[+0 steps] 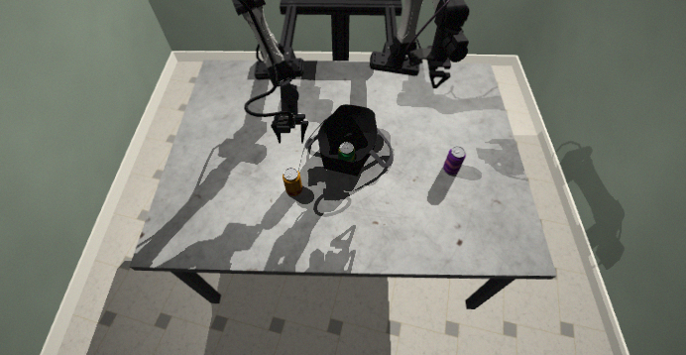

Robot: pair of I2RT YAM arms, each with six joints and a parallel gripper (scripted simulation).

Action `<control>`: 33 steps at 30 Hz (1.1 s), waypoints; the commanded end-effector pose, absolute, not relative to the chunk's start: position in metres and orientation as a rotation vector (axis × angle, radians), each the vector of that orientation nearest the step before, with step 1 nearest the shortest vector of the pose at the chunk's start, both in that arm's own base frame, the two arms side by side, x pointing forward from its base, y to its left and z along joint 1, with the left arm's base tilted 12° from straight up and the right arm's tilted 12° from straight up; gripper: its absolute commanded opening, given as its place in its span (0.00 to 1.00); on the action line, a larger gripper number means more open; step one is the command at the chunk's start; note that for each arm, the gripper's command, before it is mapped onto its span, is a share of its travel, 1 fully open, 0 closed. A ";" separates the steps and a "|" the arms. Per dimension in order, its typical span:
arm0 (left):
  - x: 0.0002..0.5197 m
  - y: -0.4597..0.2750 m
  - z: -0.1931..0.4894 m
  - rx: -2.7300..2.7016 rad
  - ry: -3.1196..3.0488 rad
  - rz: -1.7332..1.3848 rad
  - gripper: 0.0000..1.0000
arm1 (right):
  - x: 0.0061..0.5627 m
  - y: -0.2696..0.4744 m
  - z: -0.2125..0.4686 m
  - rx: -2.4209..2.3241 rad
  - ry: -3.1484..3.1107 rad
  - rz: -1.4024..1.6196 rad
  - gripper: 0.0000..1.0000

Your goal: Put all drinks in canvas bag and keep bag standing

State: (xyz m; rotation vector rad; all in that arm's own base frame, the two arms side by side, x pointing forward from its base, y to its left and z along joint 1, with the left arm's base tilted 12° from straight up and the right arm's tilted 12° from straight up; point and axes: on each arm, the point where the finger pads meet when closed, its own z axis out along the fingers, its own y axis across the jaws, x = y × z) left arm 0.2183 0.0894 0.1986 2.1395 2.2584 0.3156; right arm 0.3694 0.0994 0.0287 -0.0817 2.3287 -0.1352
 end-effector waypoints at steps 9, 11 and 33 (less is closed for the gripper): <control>0.220 0.089 0.204 2.121 2.249 0.338 1.00 | 0.447 0.104 0.010 -0.123 2.295 -0.112 0.84; 0.220 0.089 0.204 2.121 2.249 0.338 1.00 | 0.457 0.101 0.002 -0.123 2.304 -0.116 0.84; 0.220 0.089 0.204 2.121 2.249 0.338 1.00 | 0.457 0.085 -0.041 -0.104 2.387 -0.163 0.84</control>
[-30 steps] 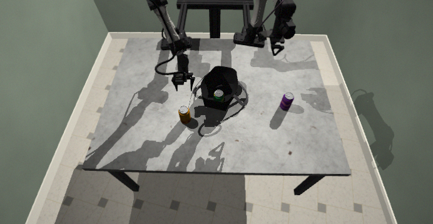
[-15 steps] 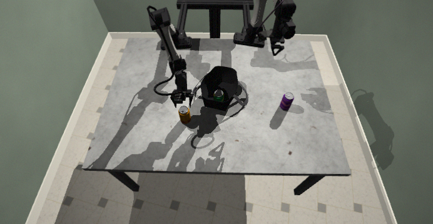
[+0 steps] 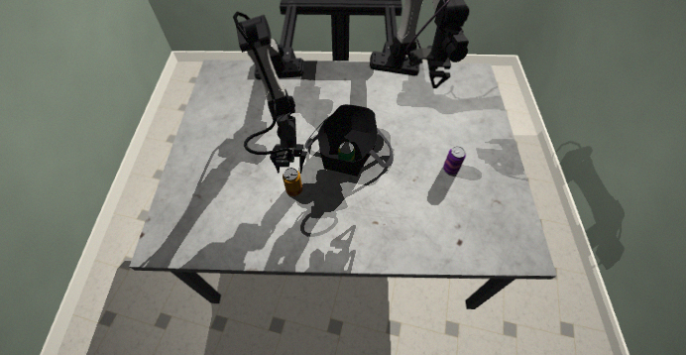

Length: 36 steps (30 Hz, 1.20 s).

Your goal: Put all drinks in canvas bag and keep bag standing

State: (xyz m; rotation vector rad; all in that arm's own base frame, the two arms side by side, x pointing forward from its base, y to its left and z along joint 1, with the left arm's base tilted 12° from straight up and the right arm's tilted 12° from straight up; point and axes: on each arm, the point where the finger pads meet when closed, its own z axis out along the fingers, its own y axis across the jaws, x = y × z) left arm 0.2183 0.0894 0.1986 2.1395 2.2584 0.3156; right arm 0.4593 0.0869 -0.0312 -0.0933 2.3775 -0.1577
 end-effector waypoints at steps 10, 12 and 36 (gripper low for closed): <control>0.220 0.089 0.204 2.121 2.249 0.338 1.00 | 0.470 0.085 -0.046 -0.101 2.347 -0.147 0.84; 0.220 0.089 0.204 2.121 2.249 0.338 1.00 | 0.474 0.086 -0.047 -0.099 2.339 -0.144 0.84; 0.220 0.089 0.204 2.121 2.249 0.338 1.00 | 0.478 0.084 -0.075 -0.105 2.336 -0.141 0.84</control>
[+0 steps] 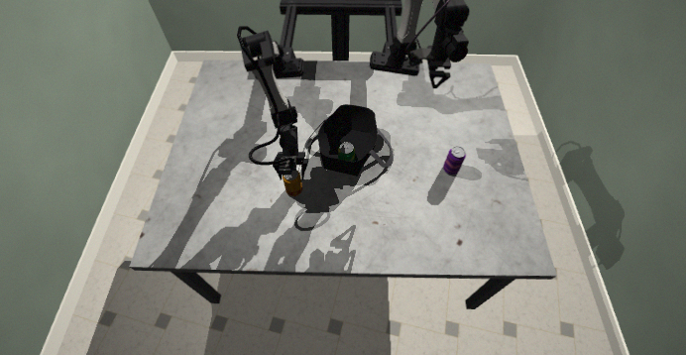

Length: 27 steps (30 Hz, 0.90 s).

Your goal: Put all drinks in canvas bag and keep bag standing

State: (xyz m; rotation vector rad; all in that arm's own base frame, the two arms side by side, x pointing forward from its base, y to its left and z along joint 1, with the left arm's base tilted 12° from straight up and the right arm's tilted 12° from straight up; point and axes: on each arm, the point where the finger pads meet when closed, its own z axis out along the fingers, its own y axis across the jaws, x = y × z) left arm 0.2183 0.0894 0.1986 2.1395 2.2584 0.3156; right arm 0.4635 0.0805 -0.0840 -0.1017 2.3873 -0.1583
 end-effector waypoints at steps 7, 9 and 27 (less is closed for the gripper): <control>0.220 0.089 0.204 2.121 2.249 0.338 1.00 | 0.479 0.083 -0.093 -0.109 2.339 -0.140 0.84; 0.220 0.089 0.204 2.121 2.249 0.338 1.00 | 0.482 0.089 -0.078 -0.115 2.318 -0.131 0.84; 0.220 0.089 0.204 2.121 2.249 0.338 1.00 | 0.473 0.085 -0.086 -0.112 2.341 -0.145 0.72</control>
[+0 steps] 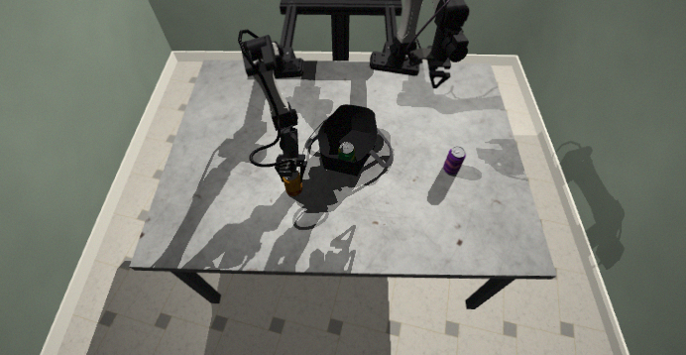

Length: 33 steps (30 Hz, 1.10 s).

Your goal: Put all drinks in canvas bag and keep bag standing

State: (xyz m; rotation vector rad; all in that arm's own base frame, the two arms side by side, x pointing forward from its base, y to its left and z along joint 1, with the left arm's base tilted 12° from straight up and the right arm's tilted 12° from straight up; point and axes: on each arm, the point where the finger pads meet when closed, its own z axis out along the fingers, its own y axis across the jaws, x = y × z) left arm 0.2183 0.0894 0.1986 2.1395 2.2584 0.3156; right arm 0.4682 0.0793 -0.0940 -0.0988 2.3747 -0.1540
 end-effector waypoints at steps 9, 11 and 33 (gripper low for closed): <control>0.220 0.089 0.204 2.121 2.249 0.338 1.00 | 0.473 0.085 -0.086 -0.112 2.341 -0.145 0.70; 0.220 0.089 0.204 2.121 2.249 0.338 1.00 | 0.473 0.085 -0.086 -0.112 2.341 -0.145 0.70; 0.220 0.089 0.204 2.121 2.249 0.338 1.00 | 0.473 0.085 -0.086 -0.112 2.341 -0.145 0.70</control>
